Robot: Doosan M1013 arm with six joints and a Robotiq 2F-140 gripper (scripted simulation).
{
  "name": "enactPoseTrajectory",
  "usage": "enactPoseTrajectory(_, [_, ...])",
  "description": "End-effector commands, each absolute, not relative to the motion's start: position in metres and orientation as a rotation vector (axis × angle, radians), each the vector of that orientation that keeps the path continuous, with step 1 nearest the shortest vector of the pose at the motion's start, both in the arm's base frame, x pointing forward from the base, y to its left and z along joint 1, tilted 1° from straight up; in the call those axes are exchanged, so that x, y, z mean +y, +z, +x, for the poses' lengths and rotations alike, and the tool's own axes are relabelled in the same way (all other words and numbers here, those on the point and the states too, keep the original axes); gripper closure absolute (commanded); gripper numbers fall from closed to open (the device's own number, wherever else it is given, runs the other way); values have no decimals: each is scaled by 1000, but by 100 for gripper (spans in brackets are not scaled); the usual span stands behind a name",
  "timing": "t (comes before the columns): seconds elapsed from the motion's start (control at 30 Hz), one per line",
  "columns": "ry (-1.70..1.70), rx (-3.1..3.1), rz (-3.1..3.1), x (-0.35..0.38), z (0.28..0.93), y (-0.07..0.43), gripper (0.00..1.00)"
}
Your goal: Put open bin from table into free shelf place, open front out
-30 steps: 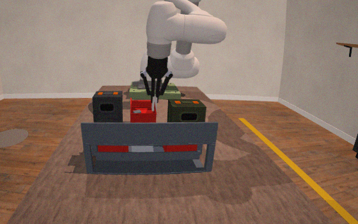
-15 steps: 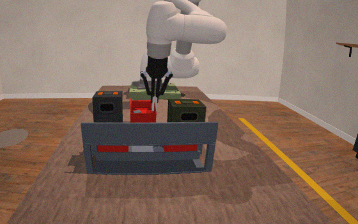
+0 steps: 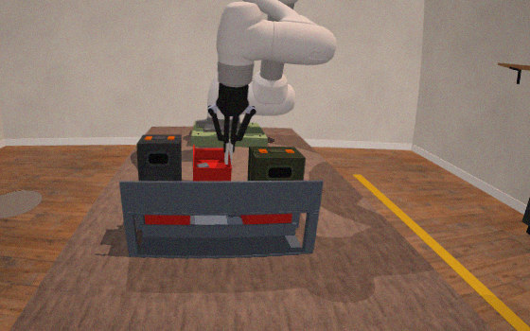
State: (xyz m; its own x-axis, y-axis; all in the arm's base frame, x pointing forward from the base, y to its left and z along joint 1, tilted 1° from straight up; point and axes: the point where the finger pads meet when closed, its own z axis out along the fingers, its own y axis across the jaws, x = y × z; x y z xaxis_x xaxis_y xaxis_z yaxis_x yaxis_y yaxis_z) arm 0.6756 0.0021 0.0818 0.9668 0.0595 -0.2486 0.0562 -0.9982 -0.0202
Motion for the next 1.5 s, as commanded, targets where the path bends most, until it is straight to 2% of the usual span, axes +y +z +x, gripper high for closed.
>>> enactPoseTrajectory(0.0, [393,-91,-3102,2,677,82,100])
enactPoseTrajectory(1.47, [393,-91,-3102,4,712,82,100])
